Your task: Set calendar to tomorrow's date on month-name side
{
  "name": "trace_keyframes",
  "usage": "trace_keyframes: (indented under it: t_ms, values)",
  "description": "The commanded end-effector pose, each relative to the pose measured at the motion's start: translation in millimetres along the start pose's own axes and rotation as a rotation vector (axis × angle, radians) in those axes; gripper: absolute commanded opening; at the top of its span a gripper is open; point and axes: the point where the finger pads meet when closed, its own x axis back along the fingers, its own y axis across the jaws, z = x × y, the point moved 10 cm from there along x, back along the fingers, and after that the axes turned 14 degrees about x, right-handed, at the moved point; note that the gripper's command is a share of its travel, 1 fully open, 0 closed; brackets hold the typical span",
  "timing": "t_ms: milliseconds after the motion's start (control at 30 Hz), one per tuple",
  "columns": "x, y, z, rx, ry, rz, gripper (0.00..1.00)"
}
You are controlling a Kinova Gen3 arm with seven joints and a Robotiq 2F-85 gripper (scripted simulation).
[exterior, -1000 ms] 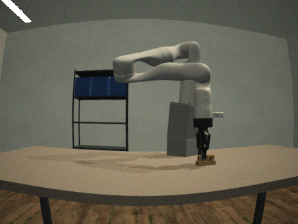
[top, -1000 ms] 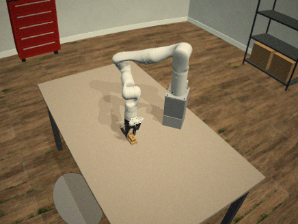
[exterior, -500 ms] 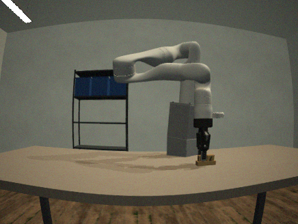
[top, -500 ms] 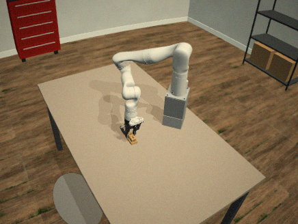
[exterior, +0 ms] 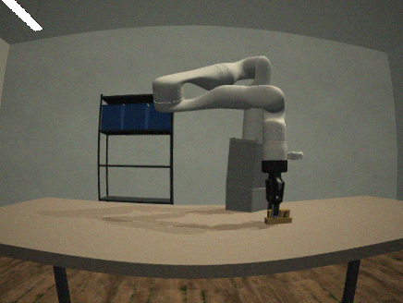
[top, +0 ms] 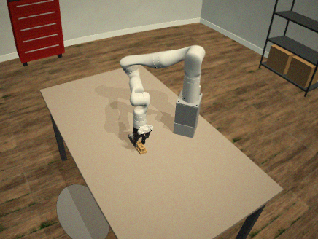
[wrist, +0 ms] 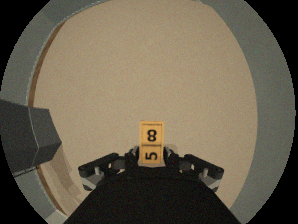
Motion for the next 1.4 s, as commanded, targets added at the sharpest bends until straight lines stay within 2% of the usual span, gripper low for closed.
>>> trace_keyframes:
  t_ms: [0, 233, 267, 1367]
  values:
    - [0.4, 0.3, -0.3, 0.0, -0.001, -0.001, 0.46]
    - [0.4, 0.3, -0.3, 0.0, -0.001, -0.001, 0.46]
    - [0.4, 0.3, -0.3, 0.0, -0.001, -0.001, 0.26]
    - [0.4, 0.3, -0.3, 0.0, -0.001, -0.001, 0.26]
